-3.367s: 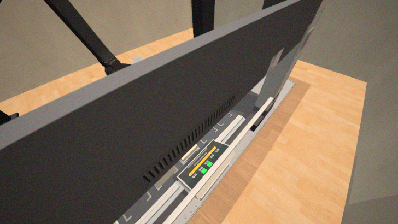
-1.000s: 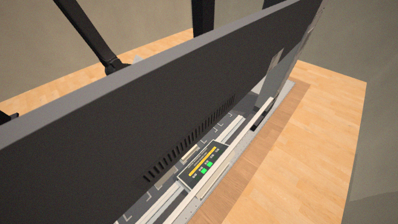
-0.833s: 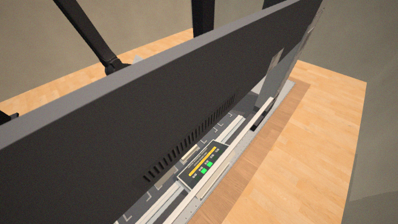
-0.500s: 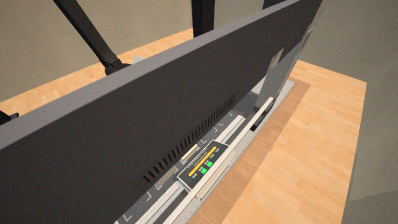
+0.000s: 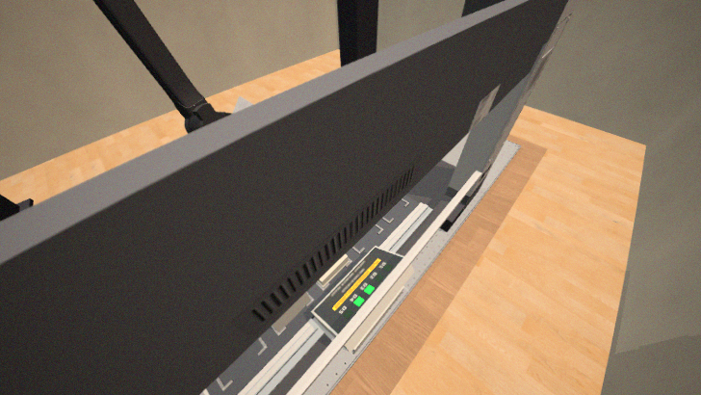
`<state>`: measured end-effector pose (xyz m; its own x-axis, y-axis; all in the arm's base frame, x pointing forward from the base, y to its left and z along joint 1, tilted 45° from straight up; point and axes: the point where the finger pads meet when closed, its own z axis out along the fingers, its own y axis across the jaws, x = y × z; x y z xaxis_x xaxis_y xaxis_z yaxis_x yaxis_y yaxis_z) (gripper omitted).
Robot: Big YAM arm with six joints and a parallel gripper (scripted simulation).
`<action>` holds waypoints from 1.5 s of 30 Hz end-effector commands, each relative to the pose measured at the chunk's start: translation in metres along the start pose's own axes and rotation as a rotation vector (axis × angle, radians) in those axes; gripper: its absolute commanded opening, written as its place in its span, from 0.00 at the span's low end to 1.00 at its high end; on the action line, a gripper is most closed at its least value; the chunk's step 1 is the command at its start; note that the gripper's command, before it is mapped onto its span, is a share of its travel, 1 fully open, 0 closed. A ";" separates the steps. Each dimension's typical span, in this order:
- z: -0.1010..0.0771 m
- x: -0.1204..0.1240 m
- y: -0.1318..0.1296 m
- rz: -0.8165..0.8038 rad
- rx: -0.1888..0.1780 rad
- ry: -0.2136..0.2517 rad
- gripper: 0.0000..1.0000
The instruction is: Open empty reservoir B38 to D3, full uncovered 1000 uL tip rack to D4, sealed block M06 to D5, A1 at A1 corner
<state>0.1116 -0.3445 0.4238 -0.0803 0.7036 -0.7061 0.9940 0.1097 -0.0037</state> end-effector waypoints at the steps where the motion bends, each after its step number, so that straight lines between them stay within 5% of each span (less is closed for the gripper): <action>1: -0.041 -0.025 -0.001 0.026 -0.026 -0.093 0.00; 29: -0.041 -0.025 -0.001 0.026 -0.026 -0.093 0.00; 30: -0.021 -0.002 0.001 0.015 -0.018 -0.052 0.00; 45: -0.017 0.061 0.002 0.018 -0.021 -0.055 0.00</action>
<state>0.1070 -0.3029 0.3777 -0.0942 0.7100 -0.6979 0.9933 0.1138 -0.0183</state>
